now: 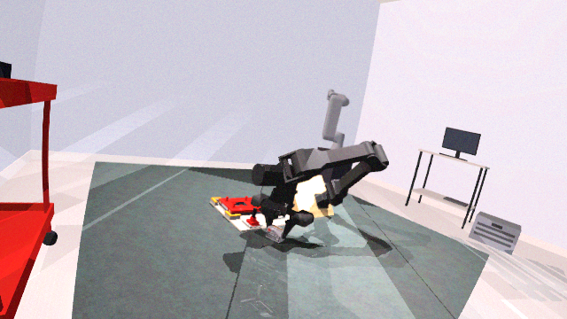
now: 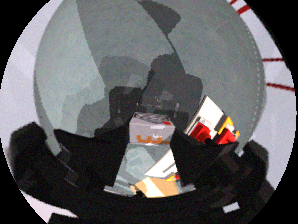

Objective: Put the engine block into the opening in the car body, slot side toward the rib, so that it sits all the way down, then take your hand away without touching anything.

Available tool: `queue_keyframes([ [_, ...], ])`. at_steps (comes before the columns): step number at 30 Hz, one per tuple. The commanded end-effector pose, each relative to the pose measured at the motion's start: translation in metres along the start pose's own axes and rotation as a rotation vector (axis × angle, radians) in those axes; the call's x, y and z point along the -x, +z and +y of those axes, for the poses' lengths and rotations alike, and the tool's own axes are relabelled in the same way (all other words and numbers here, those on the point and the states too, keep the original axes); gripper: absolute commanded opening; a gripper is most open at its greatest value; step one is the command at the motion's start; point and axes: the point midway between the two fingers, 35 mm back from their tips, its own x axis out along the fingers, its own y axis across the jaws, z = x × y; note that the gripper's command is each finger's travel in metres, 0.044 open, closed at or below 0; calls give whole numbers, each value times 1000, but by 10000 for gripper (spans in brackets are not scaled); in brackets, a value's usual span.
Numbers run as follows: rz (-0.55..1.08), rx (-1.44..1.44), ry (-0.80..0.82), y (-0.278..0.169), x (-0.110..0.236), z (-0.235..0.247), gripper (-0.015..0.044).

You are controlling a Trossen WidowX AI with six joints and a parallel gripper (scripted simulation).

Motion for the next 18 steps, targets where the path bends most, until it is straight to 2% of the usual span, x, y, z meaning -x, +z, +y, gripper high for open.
queue_keyframes([
  [1, -1, -3, 2, 0, 0, 0, 124],
  [6, -7, -15, -3, 2, 14, -1, 0],
  [18, -24, -49, -15, 5, 53, -4, 0],
])
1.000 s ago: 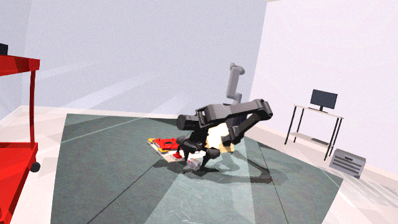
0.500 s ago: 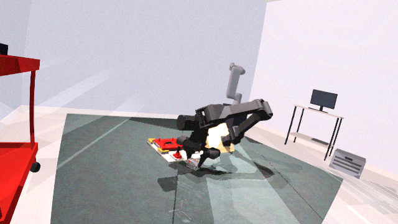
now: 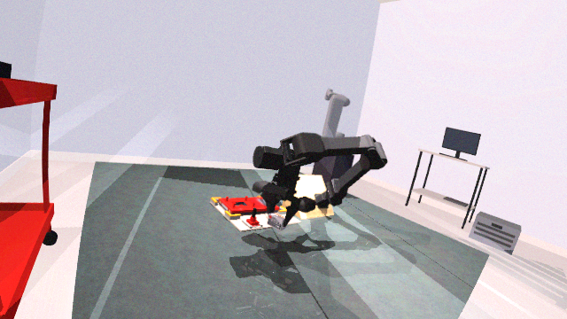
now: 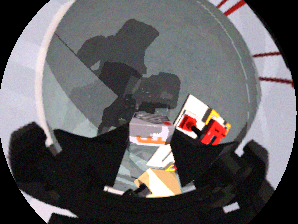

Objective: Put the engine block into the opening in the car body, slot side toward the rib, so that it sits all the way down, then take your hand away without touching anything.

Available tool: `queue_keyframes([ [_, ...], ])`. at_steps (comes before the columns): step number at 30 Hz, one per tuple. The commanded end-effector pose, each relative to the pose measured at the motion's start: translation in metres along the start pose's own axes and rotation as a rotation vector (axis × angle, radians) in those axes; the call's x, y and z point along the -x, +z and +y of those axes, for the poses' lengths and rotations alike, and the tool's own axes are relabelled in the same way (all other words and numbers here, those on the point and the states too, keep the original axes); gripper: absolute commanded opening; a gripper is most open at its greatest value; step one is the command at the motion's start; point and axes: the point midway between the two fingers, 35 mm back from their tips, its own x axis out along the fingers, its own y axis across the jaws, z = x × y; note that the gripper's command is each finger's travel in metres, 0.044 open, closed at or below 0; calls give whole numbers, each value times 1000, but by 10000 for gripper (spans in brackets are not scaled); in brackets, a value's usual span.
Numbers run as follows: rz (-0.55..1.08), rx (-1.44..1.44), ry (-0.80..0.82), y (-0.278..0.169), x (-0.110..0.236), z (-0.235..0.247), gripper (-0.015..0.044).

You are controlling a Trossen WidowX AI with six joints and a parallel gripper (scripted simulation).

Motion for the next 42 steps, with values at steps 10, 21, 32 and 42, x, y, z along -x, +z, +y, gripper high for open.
queue_keyframes([
  [10, -20, -33, -16, 0, 44, -1, 0],
  [21, -36, -63, -20, -3, 78, 1, 0],
  [32, 12, 24, 0, -2, 69, 2, 0],
  [42, -34, 39, 4, -3, 69, 2, 0],
])
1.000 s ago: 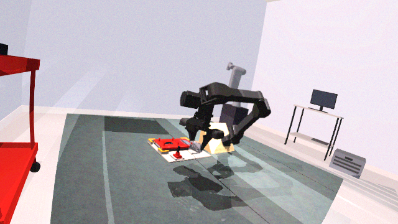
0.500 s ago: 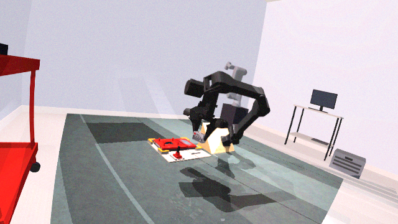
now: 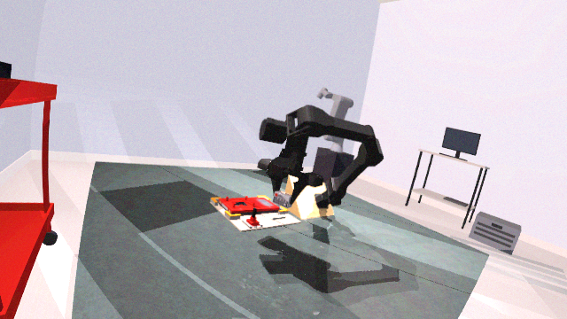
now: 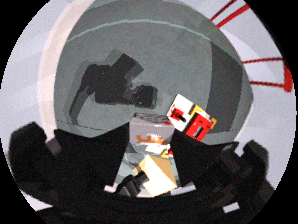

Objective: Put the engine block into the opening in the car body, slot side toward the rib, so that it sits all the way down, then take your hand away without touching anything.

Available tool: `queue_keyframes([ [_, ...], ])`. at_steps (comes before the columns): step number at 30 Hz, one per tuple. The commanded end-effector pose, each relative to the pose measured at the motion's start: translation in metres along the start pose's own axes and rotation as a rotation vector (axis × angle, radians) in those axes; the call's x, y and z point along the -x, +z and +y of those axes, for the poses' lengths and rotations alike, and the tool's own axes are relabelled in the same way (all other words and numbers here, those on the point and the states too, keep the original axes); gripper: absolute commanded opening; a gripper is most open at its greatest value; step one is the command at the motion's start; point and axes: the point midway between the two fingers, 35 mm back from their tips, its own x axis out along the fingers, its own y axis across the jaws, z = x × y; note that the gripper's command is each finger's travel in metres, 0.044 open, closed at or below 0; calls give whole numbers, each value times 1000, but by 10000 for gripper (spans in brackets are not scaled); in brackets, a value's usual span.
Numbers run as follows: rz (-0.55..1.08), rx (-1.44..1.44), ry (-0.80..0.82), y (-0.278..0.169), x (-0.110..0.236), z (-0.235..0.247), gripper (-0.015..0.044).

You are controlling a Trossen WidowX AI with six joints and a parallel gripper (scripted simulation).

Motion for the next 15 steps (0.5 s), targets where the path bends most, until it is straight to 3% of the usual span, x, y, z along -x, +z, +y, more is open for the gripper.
queue_keyframes([
  [1, -43, 1, 4, -1, 1, 0, 0],
  [15, -465, -15, -16, -11, -4, -5, 0],
])
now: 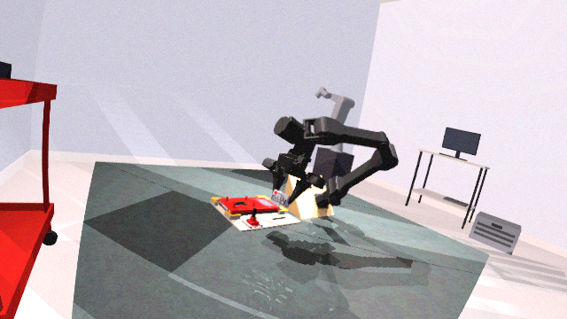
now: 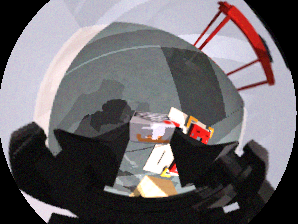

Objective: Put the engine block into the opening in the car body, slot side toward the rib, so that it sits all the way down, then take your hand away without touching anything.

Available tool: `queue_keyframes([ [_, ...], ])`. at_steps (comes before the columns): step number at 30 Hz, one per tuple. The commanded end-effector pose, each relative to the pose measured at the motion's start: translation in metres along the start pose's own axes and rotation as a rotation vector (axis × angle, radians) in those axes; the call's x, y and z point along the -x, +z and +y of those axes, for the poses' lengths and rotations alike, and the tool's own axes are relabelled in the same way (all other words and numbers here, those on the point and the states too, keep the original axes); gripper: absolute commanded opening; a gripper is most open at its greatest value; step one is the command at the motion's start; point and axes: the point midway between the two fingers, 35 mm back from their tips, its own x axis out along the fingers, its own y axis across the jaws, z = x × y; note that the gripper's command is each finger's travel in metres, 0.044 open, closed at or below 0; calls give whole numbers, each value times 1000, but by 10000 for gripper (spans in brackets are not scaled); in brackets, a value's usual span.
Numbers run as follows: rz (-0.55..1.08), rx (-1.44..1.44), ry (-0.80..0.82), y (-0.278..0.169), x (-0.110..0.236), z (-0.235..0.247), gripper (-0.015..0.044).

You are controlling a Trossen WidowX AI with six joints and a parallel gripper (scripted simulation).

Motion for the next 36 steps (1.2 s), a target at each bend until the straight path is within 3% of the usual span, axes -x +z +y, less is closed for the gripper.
queue_keyframes([
  [1, -153, -8, 2, -5, -1, -1, 0],
  [8, -351, -3, 26, -15, 0, 4, 0],
  [24, -359, -3, 27, -16, 0, 4, 0],
  [36, -495, -5, 28, -26, -19, 3, 0],
])
